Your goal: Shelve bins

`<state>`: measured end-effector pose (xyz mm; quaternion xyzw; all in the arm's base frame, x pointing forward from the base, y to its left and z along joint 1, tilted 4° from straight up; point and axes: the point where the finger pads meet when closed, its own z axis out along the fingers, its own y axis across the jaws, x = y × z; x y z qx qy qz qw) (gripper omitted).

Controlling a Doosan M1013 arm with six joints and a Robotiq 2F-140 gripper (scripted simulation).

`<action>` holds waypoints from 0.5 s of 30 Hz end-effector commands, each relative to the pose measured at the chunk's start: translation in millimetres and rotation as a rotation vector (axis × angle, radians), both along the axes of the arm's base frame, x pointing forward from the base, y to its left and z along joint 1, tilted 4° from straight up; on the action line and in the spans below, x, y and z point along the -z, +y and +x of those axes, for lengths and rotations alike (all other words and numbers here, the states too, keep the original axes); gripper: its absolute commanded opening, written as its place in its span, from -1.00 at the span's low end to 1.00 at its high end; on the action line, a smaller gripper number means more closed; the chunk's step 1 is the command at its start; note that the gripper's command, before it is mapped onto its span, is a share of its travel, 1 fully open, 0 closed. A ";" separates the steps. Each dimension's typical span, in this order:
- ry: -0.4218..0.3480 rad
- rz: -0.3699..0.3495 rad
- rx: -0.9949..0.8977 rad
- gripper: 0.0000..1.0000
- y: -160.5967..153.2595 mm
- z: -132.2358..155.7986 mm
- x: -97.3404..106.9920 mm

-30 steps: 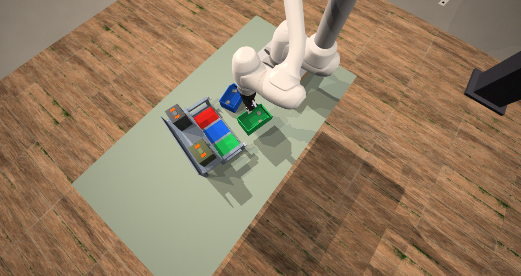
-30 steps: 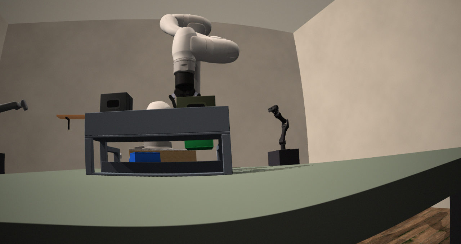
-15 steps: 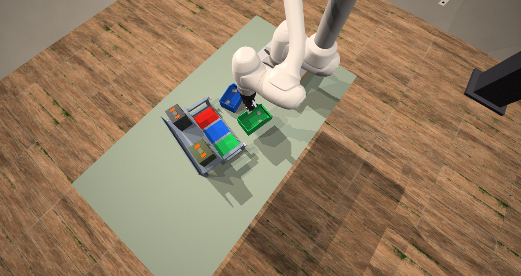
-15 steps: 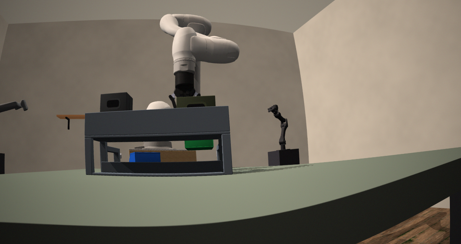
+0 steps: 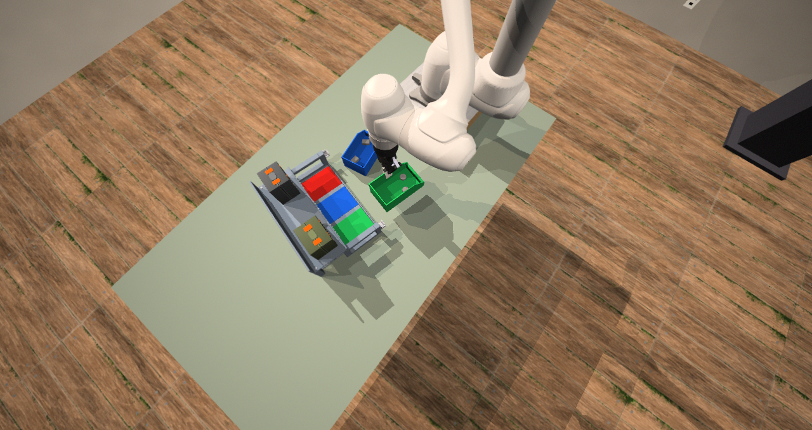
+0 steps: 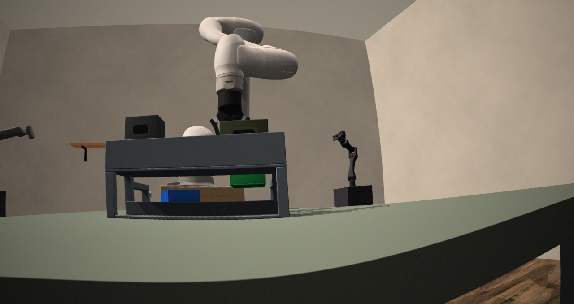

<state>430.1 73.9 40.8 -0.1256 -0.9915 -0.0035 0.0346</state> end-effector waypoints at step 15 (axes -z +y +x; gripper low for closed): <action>-0.008 0.001 -0.006 -0.80 -6.1 27.7 38.6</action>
